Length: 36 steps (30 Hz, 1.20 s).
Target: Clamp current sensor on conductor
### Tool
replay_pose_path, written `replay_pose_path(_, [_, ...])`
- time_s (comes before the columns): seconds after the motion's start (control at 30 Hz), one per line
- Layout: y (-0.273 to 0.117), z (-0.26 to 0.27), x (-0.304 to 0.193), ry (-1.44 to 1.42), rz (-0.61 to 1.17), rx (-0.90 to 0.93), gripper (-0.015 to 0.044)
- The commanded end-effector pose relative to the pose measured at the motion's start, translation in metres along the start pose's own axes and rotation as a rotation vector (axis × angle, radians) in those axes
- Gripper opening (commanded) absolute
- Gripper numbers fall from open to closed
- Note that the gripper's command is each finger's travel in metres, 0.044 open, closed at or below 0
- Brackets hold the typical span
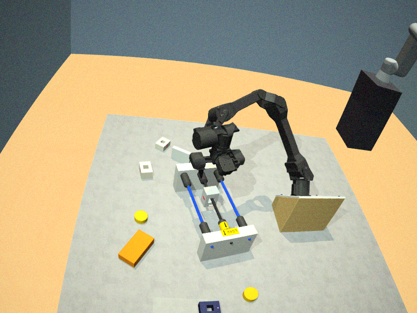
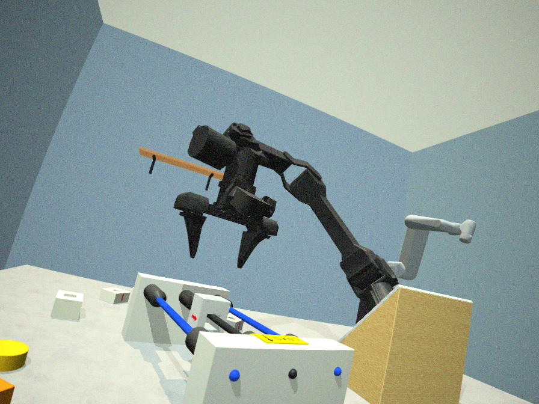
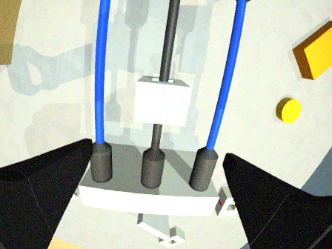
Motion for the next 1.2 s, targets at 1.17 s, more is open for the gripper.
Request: replay_pose_path(1.17, [0.020, 0.103, 0.137, 2.050, -0.231, -0.976, 0.0440])
Point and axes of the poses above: the point midway between the two fingers, 35 mm back from their tips, its own y axis out along the fingers, its own z axis across the jaws, x = y × z, the point moved 4 cm from there along -y, back along the fingers, and after that the axes turned 4 degrees about y, right-handed, at the moved point
